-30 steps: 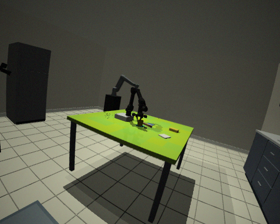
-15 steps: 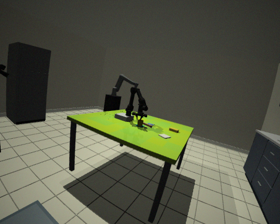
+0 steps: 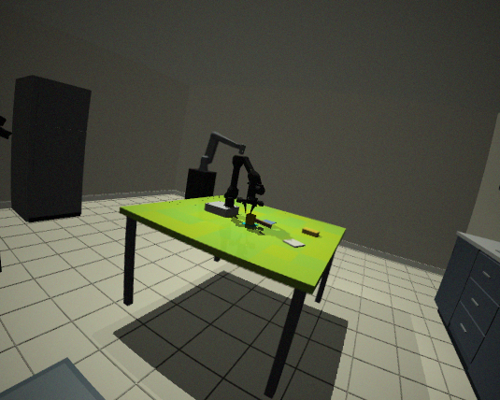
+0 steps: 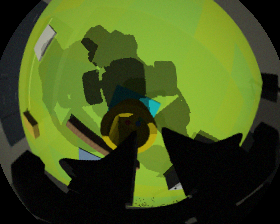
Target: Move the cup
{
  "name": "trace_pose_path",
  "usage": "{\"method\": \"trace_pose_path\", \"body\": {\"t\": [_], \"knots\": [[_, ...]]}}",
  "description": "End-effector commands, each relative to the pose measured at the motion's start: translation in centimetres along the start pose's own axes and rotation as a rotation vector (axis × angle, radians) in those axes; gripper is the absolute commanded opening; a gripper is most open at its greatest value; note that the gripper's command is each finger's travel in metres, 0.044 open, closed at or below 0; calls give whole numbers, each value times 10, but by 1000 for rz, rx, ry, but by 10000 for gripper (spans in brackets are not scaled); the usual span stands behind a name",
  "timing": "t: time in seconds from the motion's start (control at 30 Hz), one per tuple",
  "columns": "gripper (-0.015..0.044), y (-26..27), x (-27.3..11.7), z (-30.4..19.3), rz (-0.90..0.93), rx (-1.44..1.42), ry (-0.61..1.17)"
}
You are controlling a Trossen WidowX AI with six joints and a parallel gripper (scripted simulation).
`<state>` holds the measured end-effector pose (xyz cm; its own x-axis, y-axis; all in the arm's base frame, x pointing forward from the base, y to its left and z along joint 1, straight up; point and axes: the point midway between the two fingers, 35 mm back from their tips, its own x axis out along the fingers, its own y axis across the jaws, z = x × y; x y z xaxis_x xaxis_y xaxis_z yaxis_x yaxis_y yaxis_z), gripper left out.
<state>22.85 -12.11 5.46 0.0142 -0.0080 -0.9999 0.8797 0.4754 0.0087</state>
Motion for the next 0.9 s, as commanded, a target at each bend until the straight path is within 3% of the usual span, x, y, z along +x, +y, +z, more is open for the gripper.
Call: {"method": "trace_pose_path", "body": {"t": [0.0,0.33,0.7,0.87], "knots": [[147,0,-6,0,-1,0,-3],[147,1,-19,-1,-2,-1,-4],[435,1,-19,0,0,-3,0],[440,2,-35,1,0,-3,-1]]}}
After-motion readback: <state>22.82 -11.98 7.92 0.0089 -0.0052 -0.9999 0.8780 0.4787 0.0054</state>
